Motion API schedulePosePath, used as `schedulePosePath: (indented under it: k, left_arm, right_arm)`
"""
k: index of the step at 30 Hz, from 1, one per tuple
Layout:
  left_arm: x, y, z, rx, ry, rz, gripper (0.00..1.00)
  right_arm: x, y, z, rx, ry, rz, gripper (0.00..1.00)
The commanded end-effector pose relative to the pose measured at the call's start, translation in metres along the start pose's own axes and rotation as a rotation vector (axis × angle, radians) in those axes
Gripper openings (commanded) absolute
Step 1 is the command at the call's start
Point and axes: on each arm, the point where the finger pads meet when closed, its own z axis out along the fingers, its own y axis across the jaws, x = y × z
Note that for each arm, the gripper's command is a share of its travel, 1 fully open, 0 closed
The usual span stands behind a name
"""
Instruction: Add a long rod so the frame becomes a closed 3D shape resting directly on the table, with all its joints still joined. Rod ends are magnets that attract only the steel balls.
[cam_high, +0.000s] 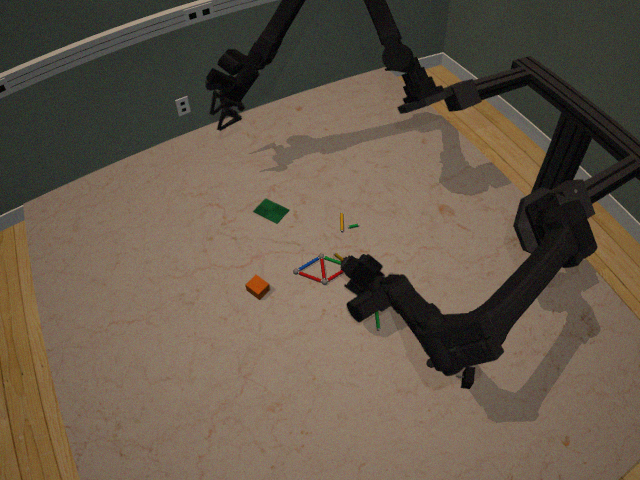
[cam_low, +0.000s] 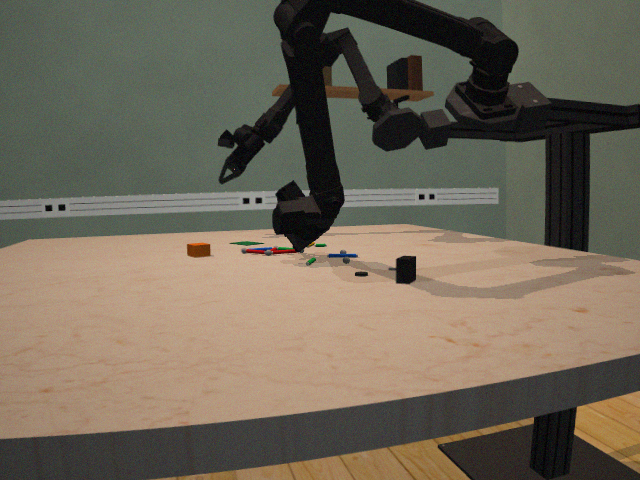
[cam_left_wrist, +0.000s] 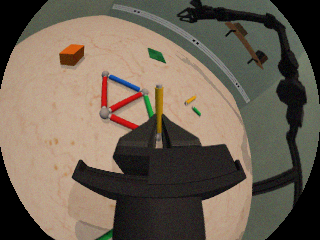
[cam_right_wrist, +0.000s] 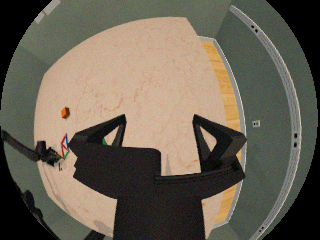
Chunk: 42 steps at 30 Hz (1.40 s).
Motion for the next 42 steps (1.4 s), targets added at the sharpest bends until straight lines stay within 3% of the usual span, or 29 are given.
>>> schedulePosePath:
  k: [1, 7, 13, 15, 16, 17, 24, 28, 42]
  left_arm:
    - [-0.002, 0.000, 0.000, 0.000, -0.004, 0.005, 0.00]
    - [-0.002, 0.000, 0.000, 0.000, -0.004, 0.005, 0.00]
    - [-0.002, 0.000, 0.000, 0.000, -0.004, 0.005, 0.00]
    - [-0.002, 0.000, 0.000, 0.000, -0.004, 0.005, 0.00]
    - [-0.002, 0.000, 0.000, 0.000, -0.004, 0.005, 0.00]
    - [-0.002, 0.000, 0.000, 0.000, -0.004, 0.005, 0.00]
    - [-0.002, 0.000, 0.000, 0.000, -0.004, 0.005, 0.00]
    - [-0.002, 0.000, 0.000, 0.000, -0.004, 0.005, 0.00]
    - [-0.002, 0.000, 0.000, 0.000, -0.004, 0.005, 0.00]
  right_arm:
    - [0.001, 0.061, 0.037, -0.051, 0.004, 0.011, 1.00]
    - [0.006, 0.158, 0.072, -0.098, 0.034, -0.029, 1.00]
    - [0.025, 0.268, 0.088, -0.142, 0.069, -0.089, 1.00]
    - [0.025, 0.268, 0.088, -0.142, 0.069, -0.089, 1.00]
    - [0.033, 0.304, 0.089, -0.153, 0.078, -0.113, 1.00]
    - [0.043, 0.336, 0.087, -0.162, 0.088, -0.136, 1.00]
    - [0.089, 0.441, 0.066, -0.186, 0.121, -0.234, 1.00]
    - [0.124, 0.500, 0.042, -0.190, 0.128, -0.309, 1.00]
    - [0.123, 0.493, 0.045, -0.179, 0.135, -0.301, 1.00]
